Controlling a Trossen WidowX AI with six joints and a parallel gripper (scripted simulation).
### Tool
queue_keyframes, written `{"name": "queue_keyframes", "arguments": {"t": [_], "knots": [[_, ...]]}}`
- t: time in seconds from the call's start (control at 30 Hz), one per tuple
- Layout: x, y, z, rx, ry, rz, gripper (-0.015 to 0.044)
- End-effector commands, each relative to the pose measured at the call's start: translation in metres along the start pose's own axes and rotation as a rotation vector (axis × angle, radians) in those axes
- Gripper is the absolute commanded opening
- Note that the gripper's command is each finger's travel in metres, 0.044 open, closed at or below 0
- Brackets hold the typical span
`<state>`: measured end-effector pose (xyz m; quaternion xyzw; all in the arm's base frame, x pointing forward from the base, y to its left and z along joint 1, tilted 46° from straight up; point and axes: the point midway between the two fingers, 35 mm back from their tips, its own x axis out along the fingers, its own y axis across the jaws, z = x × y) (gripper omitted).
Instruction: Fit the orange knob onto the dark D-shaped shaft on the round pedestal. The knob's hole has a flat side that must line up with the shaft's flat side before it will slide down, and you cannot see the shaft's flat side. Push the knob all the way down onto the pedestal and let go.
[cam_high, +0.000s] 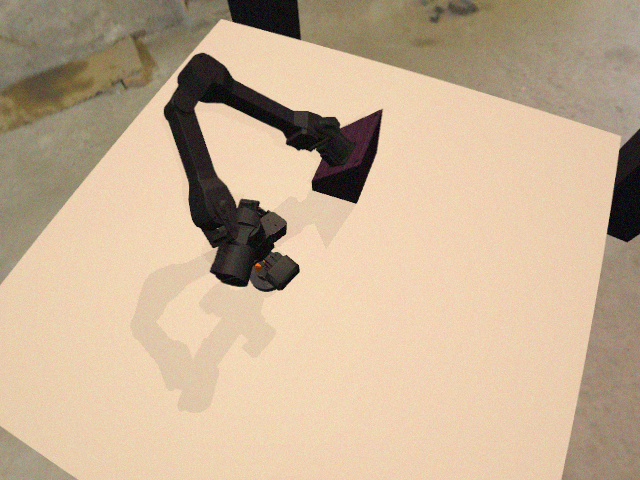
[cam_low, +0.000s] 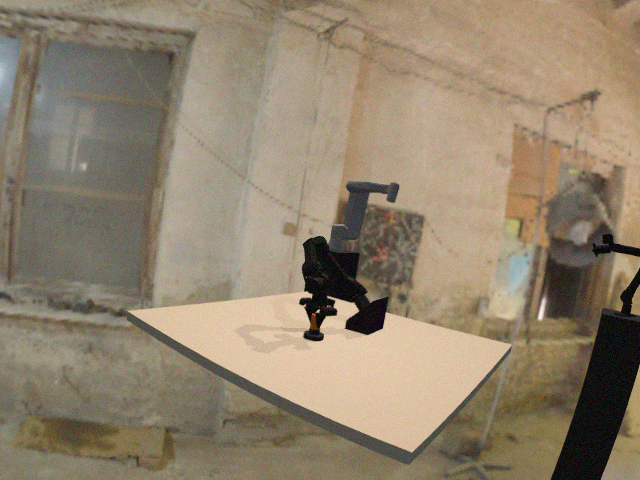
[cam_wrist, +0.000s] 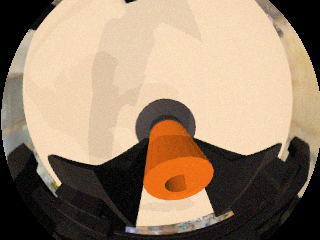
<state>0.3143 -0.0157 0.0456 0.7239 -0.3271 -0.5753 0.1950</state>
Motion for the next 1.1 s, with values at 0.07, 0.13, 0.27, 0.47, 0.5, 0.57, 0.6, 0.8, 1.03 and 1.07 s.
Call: {"name": "queue_keyframes", "arguments": {"t": [0.07,0.13,0.27,0.47,0.5,0.57,0.6,0.8,1.03,1.07], "knots": [[-0.001,0.000,0.000,0.000,0.001,-0.001,0.0263],[-0.001,0.000,0.000,0.000,0.001,-0.001,0.0315],[-0.001,0.000,0.000,0.000,0.001,-0.001,0.0420],[-0.001,0.000,0.000,0.000,0.001,-0.001,0.0440],[-0.003,-0.001,0.000,0.000,0.001,-0.001,0.0440],[-0.024,-0.003,-0.002,-0.001,0.000,-0.005,0.0440],[-0.040,-0.004,-0.003,-0.002,-0.001,-0.007,0.0440],[-0.097,-0.001,0.001,-0.003,-0.001,-0.003,0.0440],[-0.097,-0.003,-0.001,-0.003,-0.001,-0.003,0.0440],[-0.097,-0.003,-0.001,-0.003,-0.001,-0.003,0.0440]]}}
